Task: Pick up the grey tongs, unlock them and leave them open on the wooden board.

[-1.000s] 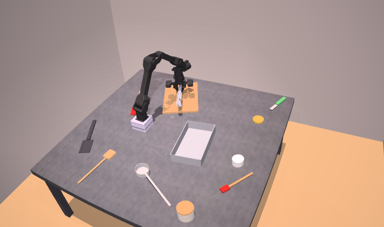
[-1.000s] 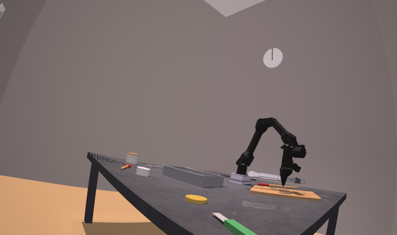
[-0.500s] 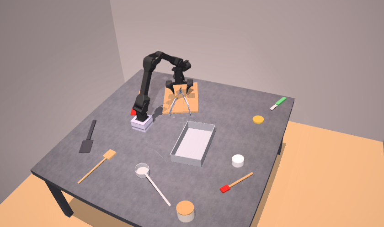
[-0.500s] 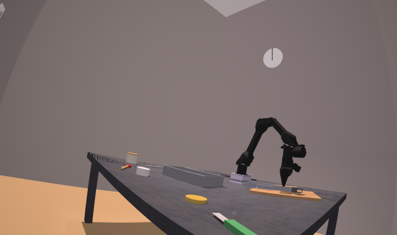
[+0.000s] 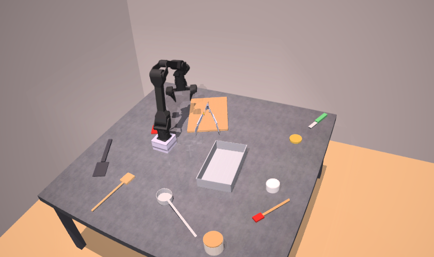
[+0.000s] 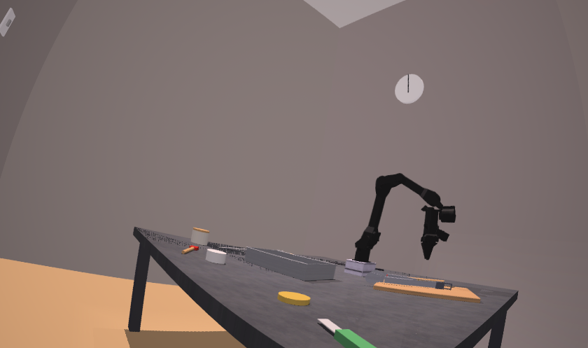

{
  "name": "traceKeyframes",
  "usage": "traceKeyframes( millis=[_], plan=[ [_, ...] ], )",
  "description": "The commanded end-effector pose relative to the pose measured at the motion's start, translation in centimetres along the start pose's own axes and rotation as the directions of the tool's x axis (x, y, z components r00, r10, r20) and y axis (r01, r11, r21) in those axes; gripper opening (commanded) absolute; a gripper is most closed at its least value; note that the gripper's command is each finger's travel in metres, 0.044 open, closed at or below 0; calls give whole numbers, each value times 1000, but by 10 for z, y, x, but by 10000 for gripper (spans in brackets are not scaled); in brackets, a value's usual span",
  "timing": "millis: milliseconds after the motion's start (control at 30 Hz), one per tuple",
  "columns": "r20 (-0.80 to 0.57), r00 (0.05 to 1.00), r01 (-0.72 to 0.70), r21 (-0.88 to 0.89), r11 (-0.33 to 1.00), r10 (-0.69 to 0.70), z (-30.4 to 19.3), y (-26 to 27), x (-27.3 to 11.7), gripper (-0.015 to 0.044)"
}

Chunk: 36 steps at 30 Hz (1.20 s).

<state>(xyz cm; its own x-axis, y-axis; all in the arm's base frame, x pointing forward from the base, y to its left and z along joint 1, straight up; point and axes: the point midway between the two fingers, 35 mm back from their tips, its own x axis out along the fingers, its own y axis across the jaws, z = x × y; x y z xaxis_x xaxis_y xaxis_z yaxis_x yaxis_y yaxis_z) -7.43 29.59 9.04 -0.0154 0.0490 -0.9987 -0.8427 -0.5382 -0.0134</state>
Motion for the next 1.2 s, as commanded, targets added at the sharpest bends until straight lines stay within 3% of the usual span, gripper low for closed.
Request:
traceKeyframes(
  millis=[0, 300, 1167],
  plan=[
    [-24, 1000, -3, 27, 1000, 3, -8, 4, 2, 440],
    [-5, 1000, -1, 12, 1000, 1, -7, 3, -50, 440],
    [-5, 1000, -1, 11, 1000, 1, -7, 3, -51, 440]
  ],
)
